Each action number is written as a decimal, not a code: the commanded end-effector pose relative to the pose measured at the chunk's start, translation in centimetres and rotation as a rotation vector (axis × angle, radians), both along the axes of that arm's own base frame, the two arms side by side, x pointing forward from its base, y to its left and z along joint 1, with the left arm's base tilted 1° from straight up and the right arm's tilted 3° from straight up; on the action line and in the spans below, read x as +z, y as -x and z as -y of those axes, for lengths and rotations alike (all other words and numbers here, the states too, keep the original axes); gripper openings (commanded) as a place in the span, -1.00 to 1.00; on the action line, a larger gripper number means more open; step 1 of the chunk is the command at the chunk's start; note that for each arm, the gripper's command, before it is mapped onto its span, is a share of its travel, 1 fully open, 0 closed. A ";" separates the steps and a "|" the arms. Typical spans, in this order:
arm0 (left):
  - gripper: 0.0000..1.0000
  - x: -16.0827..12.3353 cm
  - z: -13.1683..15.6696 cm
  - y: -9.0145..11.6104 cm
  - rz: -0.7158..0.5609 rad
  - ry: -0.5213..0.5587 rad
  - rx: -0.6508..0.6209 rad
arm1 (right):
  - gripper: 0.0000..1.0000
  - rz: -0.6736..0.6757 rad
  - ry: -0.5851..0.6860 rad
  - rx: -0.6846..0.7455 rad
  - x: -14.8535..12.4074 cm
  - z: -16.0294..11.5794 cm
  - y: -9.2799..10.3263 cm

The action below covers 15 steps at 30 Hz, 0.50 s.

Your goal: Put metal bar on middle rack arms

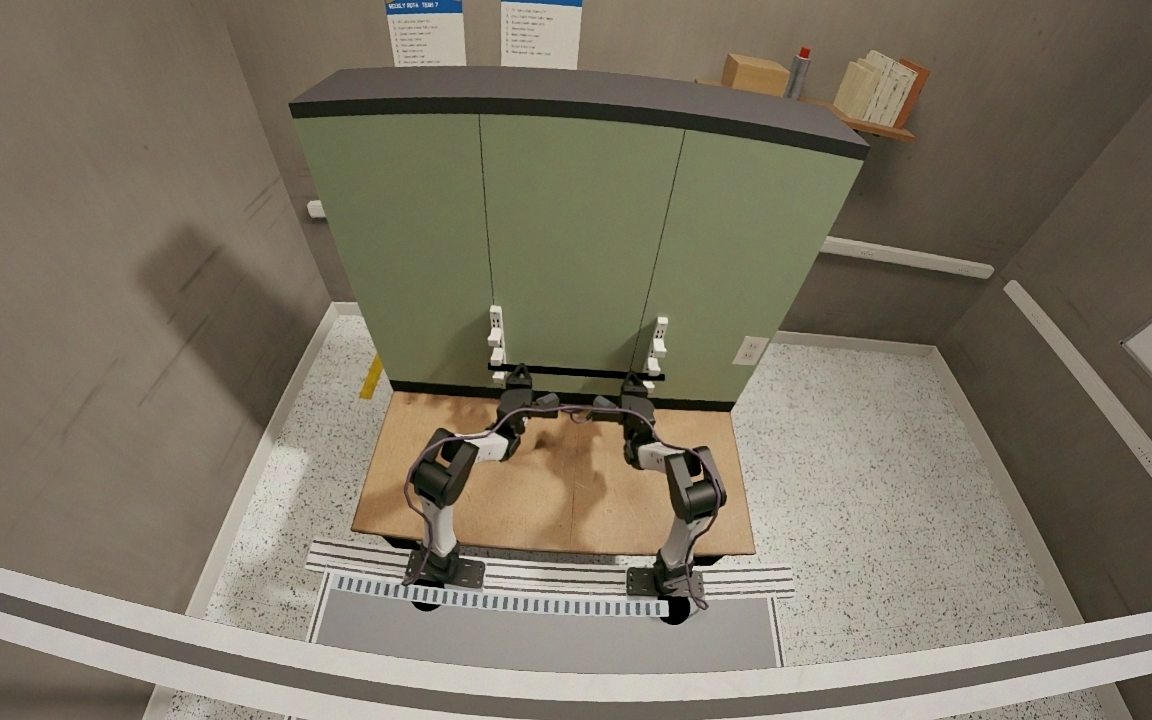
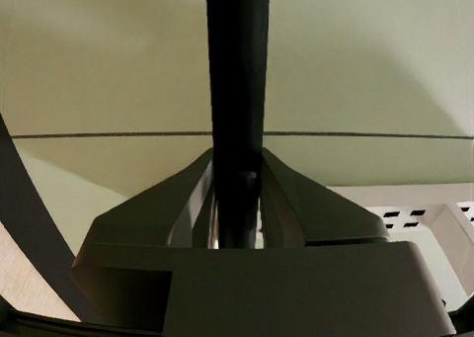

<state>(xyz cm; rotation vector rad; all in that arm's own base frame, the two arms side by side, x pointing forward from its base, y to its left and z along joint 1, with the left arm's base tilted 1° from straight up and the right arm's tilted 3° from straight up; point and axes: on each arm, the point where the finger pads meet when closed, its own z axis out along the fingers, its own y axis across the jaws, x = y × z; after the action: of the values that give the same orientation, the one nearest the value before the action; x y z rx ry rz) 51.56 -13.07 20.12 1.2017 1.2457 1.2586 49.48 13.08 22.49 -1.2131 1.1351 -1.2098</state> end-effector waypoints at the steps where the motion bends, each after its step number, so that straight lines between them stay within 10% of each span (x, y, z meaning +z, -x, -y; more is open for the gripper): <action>1: -0.87 0.1 0.0 -0.6 0.001 -0.001 0.000 | -0.87 -0.011 -0.005 0.004 -0.3 0.0 -0.5; 15: -1.00 0.1 0.0 -0.4 0.001 -0.001 0.000 | -1.00 -0.011 -0.005 0.004 -0.4 0.0 -0.2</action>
<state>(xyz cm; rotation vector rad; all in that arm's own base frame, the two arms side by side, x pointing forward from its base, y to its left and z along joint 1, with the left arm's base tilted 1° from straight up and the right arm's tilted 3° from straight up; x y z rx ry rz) 51.56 -13.07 20.12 1.2017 1.2457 1.2586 49.48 13.08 22.49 -1.2131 1.1351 -1.2098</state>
